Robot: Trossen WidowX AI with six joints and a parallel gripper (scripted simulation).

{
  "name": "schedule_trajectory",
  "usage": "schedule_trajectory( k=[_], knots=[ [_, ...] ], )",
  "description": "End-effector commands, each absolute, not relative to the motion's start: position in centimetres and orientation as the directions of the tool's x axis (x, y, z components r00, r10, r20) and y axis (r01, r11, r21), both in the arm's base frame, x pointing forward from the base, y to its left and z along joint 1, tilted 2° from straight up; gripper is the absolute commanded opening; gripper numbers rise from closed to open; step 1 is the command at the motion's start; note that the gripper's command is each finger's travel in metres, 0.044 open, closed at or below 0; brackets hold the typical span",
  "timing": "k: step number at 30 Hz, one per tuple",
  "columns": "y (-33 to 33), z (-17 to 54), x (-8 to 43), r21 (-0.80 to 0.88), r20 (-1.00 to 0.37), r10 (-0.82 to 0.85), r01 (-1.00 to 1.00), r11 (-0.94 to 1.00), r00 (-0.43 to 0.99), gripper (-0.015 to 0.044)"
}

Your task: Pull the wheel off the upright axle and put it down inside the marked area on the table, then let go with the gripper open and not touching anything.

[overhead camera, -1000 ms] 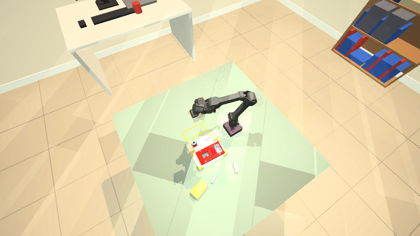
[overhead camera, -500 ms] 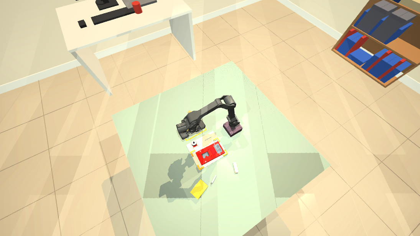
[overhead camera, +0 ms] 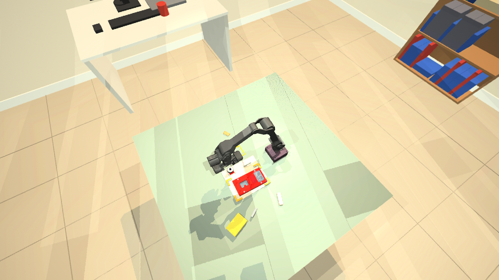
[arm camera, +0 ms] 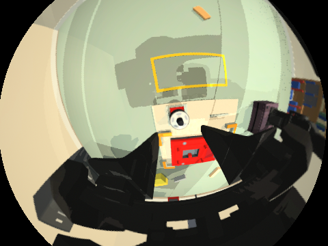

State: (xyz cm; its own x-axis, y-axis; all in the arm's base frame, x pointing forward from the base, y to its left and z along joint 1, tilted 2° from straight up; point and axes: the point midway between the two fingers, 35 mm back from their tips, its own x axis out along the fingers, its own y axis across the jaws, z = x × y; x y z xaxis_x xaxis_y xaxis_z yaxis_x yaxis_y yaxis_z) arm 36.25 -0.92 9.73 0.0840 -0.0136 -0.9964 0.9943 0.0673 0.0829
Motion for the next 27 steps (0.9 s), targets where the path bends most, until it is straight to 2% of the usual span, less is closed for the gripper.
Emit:
schedule_trajectory(
  k=[1,10,13,22,27],
  knots=[
    [-0.8,7.0,36.1,0.058,-0.998,-0.009,0.996,0.062,0.058,0.0300],
    [-0.7,3.8,36.0,0.057,-0.998,-0.009,0.996,0.062,0.058,0.0300],
    [-0.7,4.1,35.9,0.053,-0.998,-0.012,0.996,0.067,0.054,0.0221],
    [-0.7,4.1,35.9,0.053,-0.998,-0.012,0.996,0.067,0.054,0.0161],
    [-0.7,4.2,35.9,0.053,-0.998,-0.012,0.996,0.067,0.054,0.0030]
  ],
)
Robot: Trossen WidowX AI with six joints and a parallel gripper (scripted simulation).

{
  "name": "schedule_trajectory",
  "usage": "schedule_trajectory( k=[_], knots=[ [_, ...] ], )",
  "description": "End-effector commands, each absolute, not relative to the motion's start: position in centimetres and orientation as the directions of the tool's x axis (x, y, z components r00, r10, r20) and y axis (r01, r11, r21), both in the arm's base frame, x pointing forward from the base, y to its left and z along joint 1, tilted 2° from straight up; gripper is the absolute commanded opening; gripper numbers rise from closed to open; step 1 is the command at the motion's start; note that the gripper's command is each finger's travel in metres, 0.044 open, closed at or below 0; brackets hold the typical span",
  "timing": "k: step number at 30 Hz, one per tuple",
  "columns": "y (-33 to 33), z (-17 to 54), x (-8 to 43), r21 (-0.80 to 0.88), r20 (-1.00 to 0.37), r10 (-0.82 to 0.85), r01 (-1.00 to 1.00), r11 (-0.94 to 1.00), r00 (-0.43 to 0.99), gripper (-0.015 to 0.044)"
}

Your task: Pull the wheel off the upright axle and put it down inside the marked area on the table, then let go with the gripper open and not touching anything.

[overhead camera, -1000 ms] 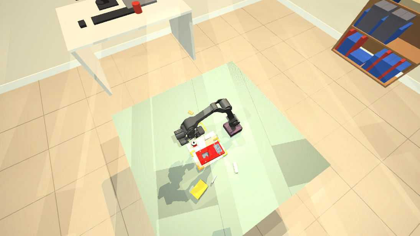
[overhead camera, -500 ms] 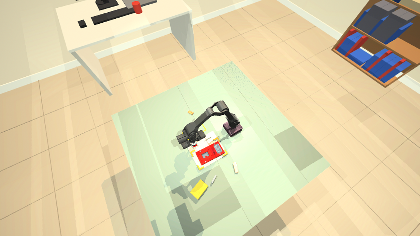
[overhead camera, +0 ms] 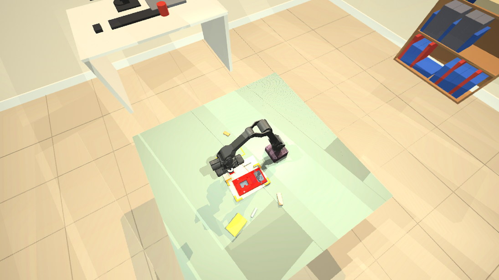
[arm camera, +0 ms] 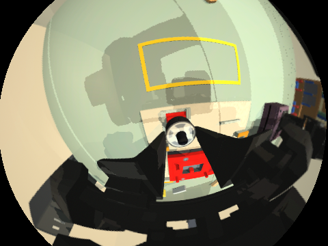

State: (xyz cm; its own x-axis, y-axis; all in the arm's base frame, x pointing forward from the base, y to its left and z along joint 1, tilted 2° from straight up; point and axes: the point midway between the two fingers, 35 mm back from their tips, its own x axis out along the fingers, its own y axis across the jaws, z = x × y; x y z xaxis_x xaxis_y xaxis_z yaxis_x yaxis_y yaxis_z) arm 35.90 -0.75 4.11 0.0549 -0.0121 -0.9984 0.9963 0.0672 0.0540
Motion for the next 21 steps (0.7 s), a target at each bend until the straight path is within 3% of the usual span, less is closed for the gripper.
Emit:
schedule_trajectory(
  k=[1,21],
  knots=[
    [-0.75,4.24,35.86,0.053,-0.998,-0.012,0.996,0.067,0.054,0.0004],
    [-0.74,4.89,35.87,0.054,-0.998,-0.011,0.996,0.066,0.055,0.0000]
  ],
)
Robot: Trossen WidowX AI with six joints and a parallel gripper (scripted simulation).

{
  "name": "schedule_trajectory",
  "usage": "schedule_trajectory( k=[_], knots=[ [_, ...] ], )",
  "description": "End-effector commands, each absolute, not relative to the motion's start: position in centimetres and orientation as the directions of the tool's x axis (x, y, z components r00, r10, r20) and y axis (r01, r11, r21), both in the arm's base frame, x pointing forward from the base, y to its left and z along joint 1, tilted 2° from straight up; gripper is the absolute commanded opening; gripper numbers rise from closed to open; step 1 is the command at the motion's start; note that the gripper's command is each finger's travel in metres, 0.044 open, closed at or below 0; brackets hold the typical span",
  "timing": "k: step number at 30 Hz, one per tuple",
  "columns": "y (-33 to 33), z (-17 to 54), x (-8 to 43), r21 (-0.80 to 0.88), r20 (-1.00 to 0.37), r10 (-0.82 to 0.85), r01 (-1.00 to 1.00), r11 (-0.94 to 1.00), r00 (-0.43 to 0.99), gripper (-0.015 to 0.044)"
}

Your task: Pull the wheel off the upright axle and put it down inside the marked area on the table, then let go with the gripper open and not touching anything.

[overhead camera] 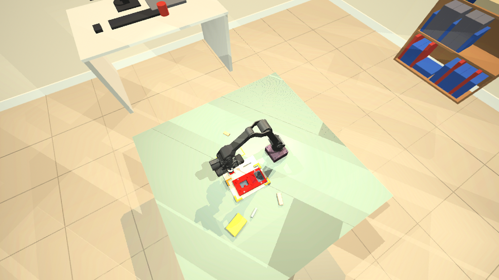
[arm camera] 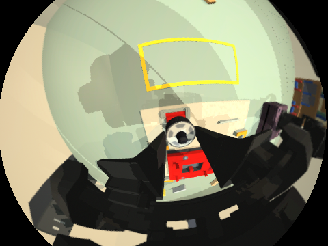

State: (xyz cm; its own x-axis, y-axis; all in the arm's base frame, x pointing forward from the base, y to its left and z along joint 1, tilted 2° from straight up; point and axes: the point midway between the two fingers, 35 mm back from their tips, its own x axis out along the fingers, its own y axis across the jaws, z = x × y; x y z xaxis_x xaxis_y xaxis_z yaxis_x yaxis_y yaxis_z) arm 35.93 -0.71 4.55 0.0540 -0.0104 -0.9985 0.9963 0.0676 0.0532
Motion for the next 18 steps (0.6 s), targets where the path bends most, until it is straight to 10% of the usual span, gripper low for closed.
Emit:
schedule_trajectory(
  k=[1,18],
  knots=[
    [-0.74,4.93,35.87,0.054,-0.998,-0.011,0.996,0.066,0.055,0.0000],
    [-0.74,5.48,35.86,0.055,-0.998,-0.011,0.996,0.065,0.056,0.0000]
  ],
)
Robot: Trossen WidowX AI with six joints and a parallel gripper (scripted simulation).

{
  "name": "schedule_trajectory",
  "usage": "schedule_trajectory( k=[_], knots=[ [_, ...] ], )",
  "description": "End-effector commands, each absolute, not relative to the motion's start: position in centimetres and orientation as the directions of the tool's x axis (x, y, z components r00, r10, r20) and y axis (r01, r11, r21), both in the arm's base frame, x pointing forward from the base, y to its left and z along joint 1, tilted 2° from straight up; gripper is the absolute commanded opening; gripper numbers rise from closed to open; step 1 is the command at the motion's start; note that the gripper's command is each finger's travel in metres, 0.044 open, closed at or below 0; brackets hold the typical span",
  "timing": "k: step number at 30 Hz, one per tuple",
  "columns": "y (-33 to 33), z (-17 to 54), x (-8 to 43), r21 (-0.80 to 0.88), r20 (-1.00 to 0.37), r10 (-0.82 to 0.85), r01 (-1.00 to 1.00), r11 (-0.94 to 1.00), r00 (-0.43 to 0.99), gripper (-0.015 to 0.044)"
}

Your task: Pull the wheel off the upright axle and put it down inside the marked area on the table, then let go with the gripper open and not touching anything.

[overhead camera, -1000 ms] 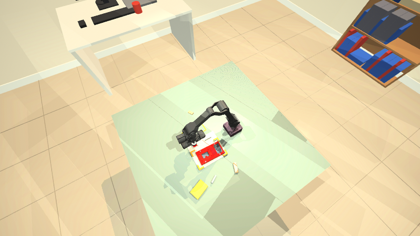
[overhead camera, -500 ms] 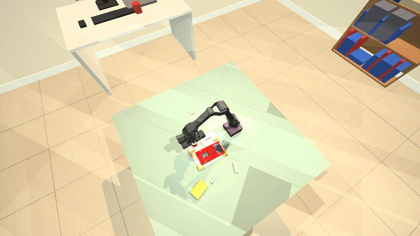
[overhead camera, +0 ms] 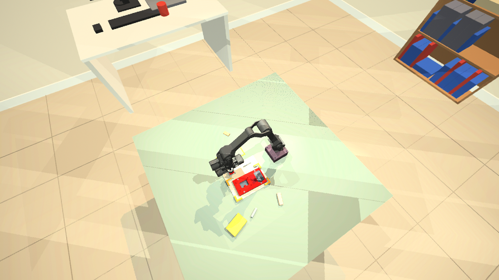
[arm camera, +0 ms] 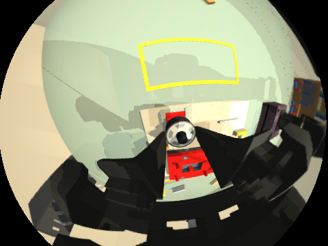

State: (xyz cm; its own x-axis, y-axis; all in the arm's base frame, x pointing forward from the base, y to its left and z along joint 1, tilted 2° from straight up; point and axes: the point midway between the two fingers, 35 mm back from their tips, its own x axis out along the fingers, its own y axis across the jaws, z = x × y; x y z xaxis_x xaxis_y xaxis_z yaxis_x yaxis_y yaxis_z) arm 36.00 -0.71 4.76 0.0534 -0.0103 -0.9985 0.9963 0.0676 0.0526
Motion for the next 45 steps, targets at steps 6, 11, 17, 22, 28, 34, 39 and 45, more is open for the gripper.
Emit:
schedule_trajectory(
  k=[6,11,17,22,28,34,39,45],
  knots=[
    [-0.7,5.7,35.9,0.055,-0.998,-0.011,0.996,0.065,0.056,0.0000],
    [-0.7,5.8,35.9,0.055,-0.998,-0.011,0.996,0.065,0.056,0.0000],
    [-0.7,6.0,35.8,0.055,-0.998,-0.011,0.996,0.065,0.056,0.0000],
    [-0.7,6.2,35.8,0.056,-0.998,-0.010,0.996,0.064,0.056,0.0000],
    [-0.7,6.4,35.8,0.056,-0.998,-0.010,0.996,0.064,0.057,0.0000],
    [-0.7,6.6,35.8,0.056,-0.998,-0.010,0.996,0.064,0.057,0.0000],
    [-0.7,6.8,35.8,0.056,-0.998,-0.010,0.996,0.064,0.057,0.0000],
    [-0.7,7.0,35.8,0.056,-0.998,-0.010,0.996,0.063,0.057,0.0000]
  ],
)
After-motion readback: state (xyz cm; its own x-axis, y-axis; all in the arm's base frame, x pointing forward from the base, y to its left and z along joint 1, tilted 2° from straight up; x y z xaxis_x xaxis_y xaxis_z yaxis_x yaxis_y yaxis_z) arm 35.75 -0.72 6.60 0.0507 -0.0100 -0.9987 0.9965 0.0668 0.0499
